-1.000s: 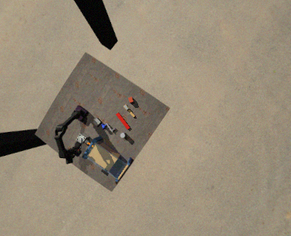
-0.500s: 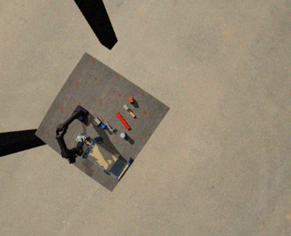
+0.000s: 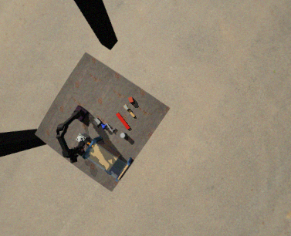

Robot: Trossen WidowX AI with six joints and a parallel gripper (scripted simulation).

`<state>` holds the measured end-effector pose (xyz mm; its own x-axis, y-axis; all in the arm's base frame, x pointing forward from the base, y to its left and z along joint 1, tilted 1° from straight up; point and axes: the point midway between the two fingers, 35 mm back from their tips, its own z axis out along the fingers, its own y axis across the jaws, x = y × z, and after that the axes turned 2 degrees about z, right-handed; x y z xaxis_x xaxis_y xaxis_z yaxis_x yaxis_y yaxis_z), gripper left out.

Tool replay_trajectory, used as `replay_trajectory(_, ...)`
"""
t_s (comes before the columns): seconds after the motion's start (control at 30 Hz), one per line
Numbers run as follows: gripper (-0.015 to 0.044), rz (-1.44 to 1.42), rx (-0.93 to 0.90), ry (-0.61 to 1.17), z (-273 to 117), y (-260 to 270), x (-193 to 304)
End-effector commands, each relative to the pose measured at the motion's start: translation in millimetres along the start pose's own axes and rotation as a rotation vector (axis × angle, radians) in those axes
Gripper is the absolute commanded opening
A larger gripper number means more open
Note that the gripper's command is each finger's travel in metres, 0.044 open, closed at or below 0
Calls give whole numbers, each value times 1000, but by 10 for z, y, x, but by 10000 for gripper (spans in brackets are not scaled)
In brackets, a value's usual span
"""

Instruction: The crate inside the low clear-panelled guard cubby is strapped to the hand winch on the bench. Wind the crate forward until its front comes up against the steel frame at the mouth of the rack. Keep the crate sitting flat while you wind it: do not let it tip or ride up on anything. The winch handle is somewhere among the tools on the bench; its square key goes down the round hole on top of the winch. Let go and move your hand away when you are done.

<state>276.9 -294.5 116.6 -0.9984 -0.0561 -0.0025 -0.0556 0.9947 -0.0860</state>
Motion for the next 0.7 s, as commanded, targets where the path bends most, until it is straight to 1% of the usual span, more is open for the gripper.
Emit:
replay_trajectory(0.0, 0, -29, -40, -14, 3, 233, -119)
replay_trajectory(0.67, 0, -29, -43, -14, -6, 495, -177)
